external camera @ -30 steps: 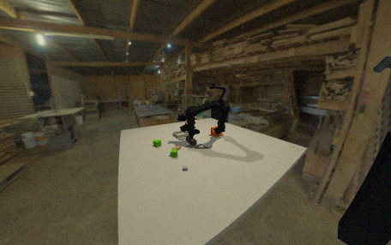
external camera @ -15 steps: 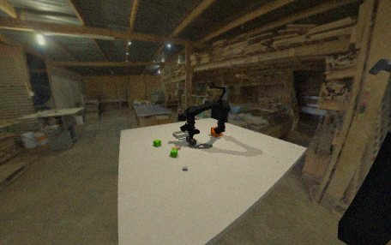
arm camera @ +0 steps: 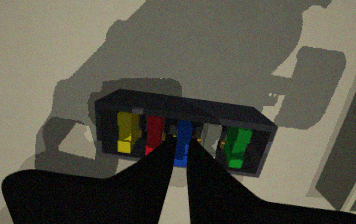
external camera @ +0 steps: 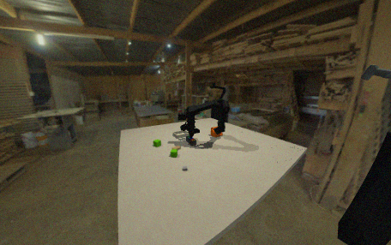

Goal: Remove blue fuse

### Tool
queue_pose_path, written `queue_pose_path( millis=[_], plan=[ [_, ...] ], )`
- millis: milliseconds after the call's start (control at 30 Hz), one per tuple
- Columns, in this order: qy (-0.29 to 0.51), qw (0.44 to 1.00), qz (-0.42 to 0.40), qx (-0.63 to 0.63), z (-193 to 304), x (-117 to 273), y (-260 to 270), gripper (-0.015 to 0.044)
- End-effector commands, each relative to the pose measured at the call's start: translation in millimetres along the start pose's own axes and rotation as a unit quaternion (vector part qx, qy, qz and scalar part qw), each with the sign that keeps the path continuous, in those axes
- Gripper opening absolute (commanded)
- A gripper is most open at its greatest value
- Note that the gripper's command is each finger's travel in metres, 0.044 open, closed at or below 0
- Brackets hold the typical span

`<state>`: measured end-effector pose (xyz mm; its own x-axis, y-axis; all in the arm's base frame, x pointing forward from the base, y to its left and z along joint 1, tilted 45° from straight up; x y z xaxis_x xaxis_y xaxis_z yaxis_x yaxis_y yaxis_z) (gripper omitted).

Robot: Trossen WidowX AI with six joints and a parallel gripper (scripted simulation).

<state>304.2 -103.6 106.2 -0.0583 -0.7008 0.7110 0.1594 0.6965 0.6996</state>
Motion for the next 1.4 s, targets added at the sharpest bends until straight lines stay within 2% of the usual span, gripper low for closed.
queue_pose_path(
  millis=[0, 1367],
  plan=[
    [-0.001, 1.0, 0.002, 0.003, -0.8, 3.0, 0.1, 0.0],
    [-0.001, 1.0, 0.001, 0.001, -0.8, 23.2, -0.1, 0.0]
  ],
)
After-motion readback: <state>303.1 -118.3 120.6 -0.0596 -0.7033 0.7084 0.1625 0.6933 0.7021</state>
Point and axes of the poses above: the point midway between the two fingers, 35 mm back from their tips, its own x axis back along the fingers, its own y axis across the jaws, z = x × y, the point moved 10 cm from there along x, back along the fingers, and after that the axes turned 3 degrees about -x, right-handed, at the moved point
